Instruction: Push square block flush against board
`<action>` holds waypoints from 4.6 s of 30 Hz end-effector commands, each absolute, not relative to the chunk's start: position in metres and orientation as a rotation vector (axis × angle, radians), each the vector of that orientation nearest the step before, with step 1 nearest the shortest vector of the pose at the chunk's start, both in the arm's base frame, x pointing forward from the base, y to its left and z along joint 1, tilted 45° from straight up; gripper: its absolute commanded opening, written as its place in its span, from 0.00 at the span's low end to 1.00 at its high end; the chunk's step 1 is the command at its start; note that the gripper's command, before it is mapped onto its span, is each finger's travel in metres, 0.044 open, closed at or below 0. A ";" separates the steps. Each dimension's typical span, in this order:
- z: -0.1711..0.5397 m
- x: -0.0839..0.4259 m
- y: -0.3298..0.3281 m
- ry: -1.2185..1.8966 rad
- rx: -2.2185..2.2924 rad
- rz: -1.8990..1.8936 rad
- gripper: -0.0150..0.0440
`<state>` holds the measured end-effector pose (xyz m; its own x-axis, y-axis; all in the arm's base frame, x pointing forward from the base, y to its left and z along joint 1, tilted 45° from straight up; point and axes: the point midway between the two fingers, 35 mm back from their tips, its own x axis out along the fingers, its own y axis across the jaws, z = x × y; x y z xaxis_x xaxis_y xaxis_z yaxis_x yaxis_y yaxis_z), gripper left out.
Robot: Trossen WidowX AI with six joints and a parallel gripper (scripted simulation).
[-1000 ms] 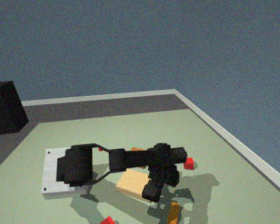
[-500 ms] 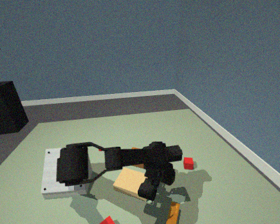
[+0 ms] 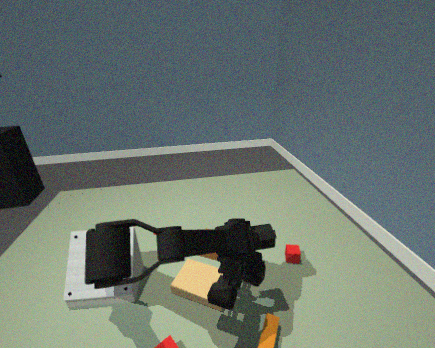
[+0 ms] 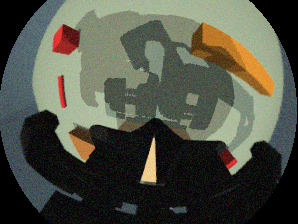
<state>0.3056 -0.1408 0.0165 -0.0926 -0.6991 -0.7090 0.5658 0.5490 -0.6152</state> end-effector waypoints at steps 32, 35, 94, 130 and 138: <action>0.023 0.329 -0.157 1.302 -0.131 -1.064 0.25; 0.025 0.333 -0.159 1.302 -0.131 -1.064 0.25; 0.072 0.199 -0.106 1.840 -1.208 0.100 0.25; 0.023 0.194 -0.135 1.853 -1.268 0.180 0.25; 0.017 0.200 -0.131 1.852 -1.267 0.181 0.25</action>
